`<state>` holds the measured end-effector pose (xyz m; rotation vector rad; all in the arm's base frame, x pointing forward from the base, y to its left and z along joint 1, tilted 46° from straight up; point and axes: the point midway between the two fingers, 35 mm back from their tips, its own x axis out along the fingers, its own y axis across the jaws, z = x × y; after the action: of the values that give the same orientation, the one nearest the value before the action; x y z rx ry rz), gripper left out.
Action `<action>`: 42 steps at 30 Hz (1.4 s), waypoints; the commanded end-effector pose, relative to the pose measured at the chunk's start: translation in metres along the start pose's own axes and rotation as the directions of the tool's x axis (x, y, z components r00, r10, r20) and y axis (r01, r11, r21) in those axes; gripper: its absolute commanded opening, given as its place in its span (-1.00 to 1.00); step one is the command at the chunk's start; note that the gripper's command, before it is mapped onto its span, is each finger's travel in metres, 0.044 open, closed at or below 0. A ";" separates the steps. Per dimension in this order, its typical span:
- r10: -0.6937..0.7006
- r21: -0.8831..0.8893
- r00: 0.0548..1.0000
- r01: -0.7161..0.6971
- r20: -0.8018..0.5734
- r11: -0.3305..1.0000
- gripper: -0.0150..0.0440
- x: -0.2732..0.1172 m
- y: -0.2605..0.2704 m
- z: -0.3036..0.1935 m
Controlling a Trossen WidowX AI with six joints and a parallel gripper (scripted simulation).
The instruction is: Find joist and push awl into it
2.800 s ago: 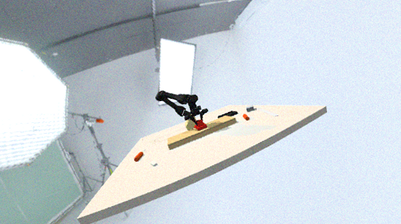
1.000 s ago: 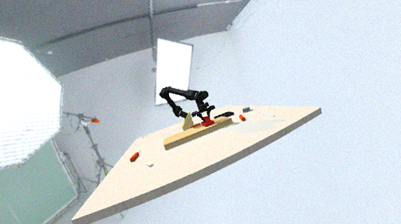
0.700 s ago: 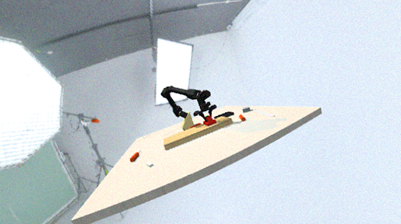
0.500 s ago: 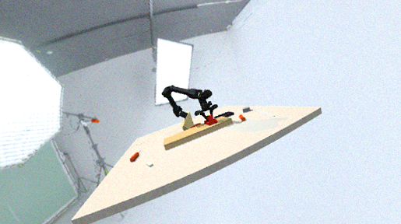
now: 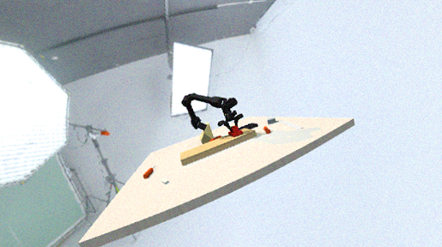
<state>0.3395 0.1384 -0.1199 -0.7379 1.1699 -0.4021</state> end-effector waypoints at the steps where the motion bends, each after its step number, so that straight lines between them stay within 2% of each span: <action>1: 0.002 0.000 1.000 -0.002 -0.003 1.000 -0.49 0.001 0.009 -0.001; 26: 0.005 0.002 1.000 -0.005 -0.002 1.000 -0.49 0.000 0.050 -0.001; 42: 0.004 0.002 1.000 -0.004 -0.002 1.000 -0.49 0.000 0.041 -0.001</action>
<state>0.3347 0.1707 -0.1520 -0.7337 1.1713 -0.3988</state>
